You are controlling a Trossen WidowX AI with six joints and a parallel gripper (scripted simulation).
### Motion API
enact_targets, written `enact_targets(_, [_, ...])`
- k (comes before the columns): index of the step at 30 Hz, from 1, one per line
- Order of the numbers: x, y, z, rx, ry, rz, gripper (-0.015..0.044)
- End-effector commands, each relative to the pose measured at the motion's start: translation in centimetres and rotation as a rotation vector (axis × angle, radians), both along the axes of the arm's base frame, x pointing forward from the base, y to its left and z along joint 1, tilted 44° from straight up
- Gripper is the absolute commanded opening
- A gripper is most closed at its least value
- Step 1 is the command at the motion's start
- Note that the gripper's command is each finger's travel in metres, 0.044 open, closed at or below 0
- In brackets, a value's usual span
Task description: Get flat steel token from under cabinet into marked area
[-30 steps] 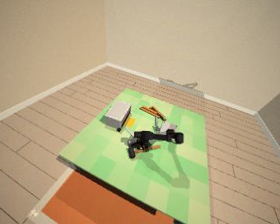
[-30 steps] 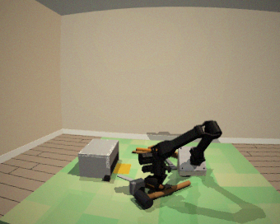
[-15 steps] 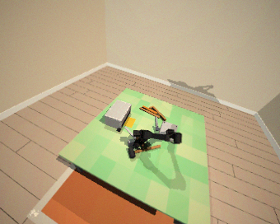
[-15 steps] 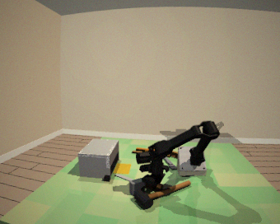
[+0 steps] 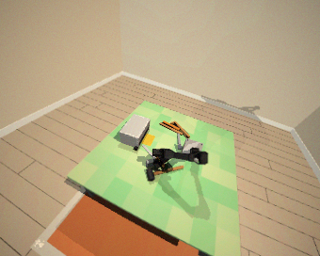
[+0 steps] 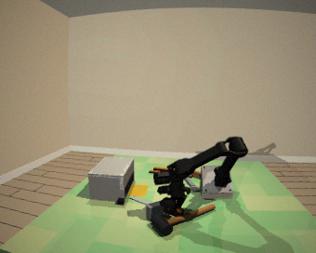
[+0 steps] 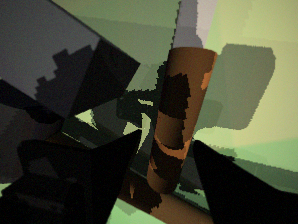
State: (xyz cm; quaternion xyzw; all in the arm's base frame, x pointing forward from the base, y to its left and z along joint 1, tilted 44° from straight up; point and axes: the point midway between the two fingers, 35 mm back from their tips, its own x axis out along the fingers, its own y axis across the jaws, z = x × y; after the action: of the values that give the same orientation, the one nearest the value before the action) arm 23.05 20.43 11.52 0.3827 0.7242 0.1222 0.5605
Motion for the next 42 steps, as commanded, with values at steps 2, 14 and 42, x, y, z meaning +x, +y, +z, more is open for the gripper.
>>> enact_targets(2, [0.0, 0.0, 0.0, 0.001, 0.000, 0.000, 0.0270])
enact_targets(14, [-0.1, 0.2, 0.0, 0.004, -0.005, 0.001, 0.0217])
enact_targets(42, [0.7, 0.0, -0.3, 0.003, -0.007, 0.004, 0.0000])
